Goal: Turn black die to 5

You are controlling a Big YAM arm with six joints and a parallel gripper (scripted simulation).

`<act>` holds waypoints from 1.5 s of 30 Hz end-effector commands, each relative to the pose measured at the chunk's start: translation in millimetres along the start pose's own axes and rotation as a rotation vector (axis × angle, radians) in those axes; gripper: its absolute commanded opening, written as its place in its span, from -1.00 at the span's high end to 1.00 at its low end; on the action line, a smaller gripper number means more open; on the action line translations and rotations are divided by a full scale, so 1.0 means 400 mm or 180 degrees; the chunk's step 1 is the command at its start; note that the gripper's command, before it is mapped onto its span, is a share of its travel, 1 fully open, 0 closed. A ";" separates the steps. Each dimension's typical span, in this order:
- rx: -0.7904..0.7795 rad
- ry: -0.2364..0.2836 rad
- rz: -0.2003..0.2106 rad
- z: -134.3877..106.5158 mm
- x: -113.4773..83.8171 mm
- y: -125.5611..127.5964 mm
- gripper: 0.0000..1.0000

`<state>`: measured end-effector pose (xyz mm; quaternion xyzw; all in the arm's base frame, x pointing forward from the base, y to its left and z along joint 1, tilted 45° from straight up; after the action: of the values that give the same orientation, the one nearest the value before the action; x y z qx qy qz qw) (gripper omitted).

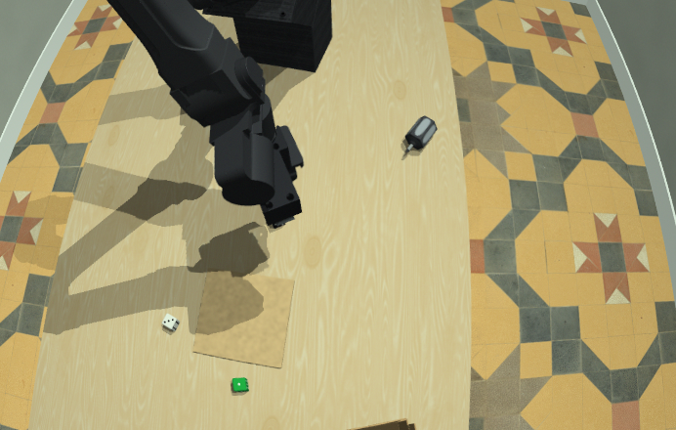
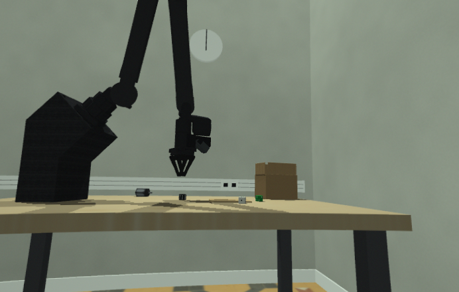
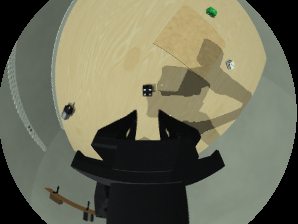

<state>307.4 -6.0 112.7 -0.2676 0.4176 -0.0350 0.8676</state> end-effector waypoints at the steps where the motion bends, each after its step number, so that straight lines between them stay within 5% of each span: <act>1: -0.0030 -0.0057 -0.0003 0.013 -0.007 -0.002 0.32; 15: -0.0030 -0.0053 -0.0004 0.012 -0.002 -0.002 0.32; 45: -0.0007 -0.0018 -0.0018 0.009 0.088 -0.009 0.32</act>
<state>322.6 -14.0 87.3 -0.2670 0.4244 -0.0327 0.8646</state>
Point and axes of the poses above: the point where the finger pads meet when closed, its own x axis out along the fingers, its own y axis across the jaws, z = x × y, the point moved 6 cm from there along -x, back along the fingers, and after that the axes turned 4 degrees about -x, right-handed, at the moved point
